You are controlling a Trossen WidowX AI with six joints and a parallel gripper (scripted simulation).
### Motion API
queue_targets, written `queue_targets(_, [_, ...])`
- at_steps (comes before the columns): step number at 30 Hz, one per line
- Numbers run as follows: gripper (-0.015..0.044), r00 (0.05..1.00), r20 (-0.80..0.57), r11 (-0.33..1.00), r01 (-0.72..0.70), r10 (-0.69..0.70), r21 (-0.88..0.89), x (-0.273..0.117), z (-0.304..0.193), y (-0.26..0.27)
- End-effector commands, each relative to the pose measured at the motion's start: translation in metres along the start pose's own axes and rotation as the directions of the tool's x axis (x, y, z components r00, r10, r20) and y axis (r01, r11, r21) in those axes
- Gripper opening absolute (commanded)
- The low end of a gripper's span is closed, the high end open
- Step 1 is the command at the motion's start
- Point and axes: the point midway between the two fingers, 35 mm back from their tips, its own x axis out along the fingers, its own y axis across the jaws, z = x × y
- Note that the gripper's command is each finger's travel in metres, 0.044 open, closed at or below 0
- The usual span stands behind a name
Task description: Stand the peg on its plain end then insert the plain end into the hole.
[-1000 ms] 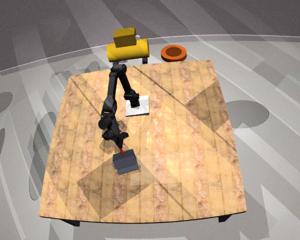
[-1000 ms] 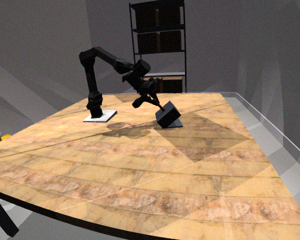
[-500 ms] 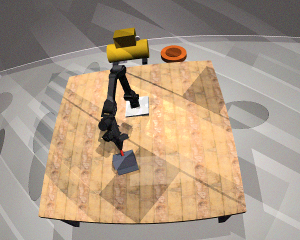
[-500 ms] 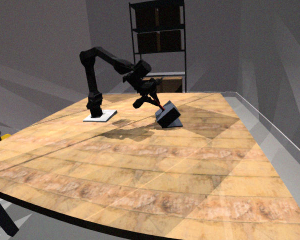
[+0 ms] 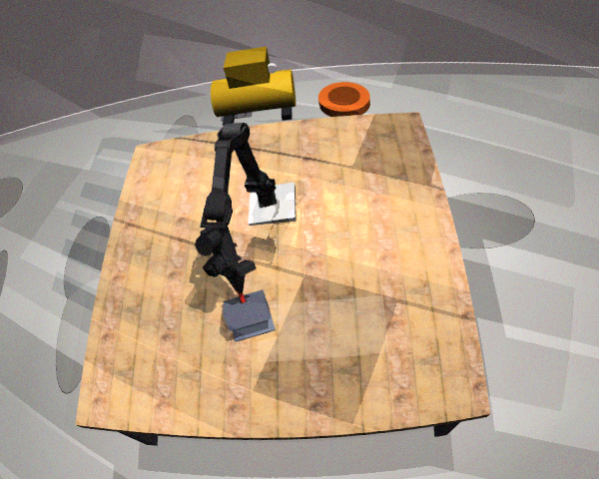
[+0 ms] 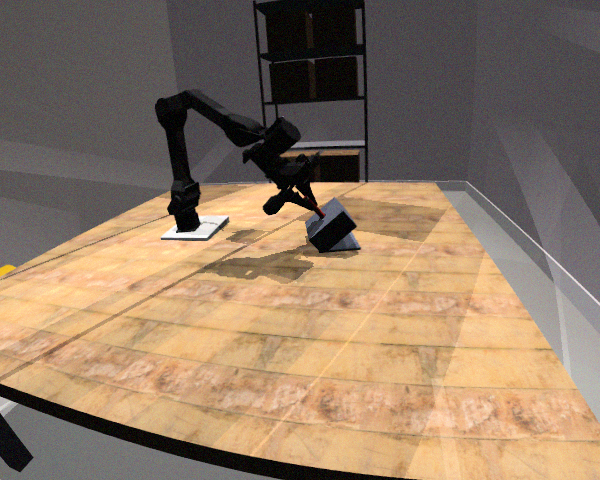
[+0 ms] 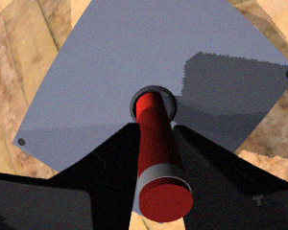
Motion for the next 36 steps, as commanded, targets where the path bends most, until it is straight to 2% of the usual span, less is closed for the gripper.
queue_targets(1, [0.0000, 1.000, 0.001, 1.000, 0.003, -0.003, 0.005, 0.003, 0.001, 0.000])
queue_targets(36, [0.0000, 1.000, 0.001, 1.000, 0.003, -0.003, 0.005, 0.016, 0.000, -0.002])
